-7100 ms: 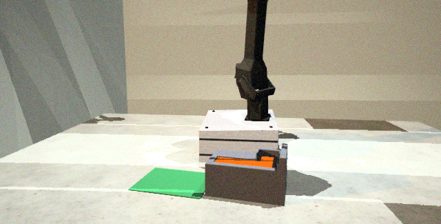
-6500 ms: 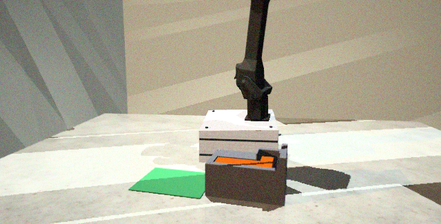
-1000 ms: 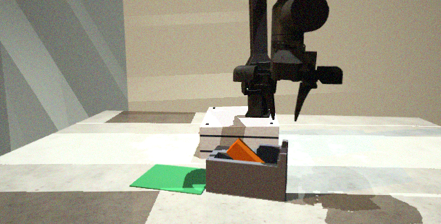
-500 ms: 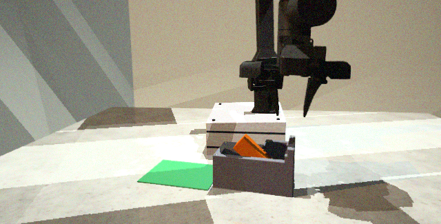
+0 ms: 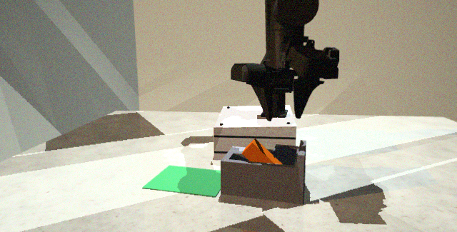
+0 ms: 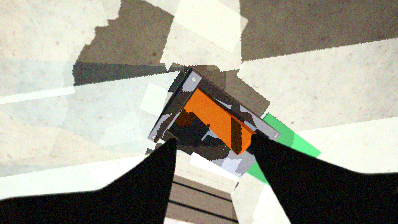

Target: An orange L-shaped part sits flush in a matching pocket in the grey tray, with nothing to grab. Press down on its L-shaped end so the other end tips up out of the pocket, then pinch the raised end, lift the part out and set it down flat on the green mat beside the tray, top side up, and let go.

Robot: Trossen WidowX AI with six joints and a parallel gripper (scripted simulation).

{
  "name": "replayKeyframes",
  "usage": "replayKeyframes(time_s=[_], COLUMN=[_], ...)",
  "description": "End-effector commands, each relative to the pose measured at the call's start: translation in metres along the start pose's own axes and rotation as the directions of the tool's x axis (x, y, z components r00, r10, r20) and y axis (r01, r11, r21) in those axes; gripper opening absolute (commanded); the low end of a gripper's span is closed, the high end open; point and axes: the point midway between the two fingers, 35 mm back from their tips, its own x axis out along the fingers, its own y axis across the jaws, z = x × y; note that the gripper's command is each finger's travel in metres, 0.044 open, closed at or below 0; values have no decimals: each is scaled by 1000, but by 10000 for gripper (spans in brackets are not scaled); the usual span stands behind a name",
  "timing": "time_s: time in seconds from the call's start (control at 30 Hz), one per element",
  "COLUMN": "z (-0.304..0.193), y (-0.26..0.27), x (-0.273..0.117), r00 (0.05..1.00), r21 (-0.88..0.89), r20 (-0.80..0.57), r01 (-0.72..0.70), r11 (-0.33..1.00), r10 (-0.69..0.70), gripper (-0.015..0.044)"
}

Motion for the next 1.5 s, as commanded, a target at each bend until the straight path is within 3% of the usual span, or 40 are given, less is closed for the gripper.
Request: replayKeyframes(time_s=[0.0, 0.2, 0.7, 0.93, 1.47], z=[-21, -27, -27, -27, -27], y=[-30, -38, -38, -37, -38], x=[-2, -3, -1, 27, 47], r00=[1000, 1000, 1000, 1000, 1000], r21=[-644, -797, -797, -797, -797], r20=[-8, -10, -10, -10, -10], r01=[-10, -11, -11, -11, -11], r11=[765, 605, 605, 605, 605], r10=[6, 6, 6, 6, 6], gripper=[280, 280, 280, 280, 280])
